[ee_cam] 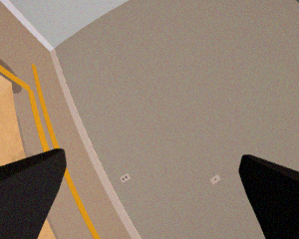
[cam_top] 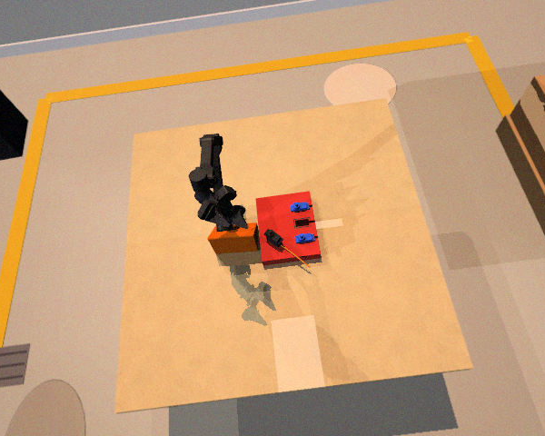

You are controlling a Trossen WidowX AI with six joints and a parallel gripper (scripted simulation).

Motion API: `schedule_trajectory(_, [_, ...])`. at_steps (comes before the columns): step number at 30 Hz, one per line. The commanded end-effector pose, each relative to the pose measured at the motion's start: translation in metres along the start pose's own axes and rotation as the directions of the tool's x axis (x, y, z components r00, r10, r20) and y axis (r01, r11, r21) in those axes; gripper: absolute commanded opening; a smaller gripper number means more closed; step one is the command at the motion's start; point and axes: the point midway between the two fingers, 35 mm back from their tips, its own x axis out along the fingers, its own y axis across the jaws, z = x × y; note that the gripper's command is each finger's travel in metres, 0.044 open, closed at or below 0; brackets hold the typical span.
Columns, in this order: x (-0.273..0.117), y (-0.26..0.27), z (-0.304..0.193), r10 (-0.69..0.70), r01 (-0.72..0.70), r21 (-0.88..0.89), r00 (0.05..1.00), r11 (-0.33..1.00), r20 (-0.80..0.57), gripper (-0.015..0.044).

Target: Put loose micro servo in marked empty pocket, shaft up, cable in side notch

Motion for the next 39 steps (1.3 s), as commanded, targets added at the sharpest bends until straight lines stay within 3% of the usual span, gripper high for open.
schedule_trajectory(1, [0.016,0.022,-0.003,0.094,-0.090,0.083,0.994,0.992,-0.046,0.0440])
schedule_trajectory(10, [0.040,0.080,-0.011,0.318,-0.273,0.260,0.936,0.926,-0.151,0.0440])
schedule_trajectory(19, [0.049,0.141,-0.019,0.525,-0.388,0.435,0.811,0.812,-0.257,0.0440])
schedule_trajectory(28, [0.043,0.198,-0.026,0.689,-0.422,0.588,0.631,0.690,-0.357,0.0440])
schedule_trajectory(39, [0.019,0.258,-0.031,0.816,-0.369,0.732,0.347,0.572,-0.463,0.0440])
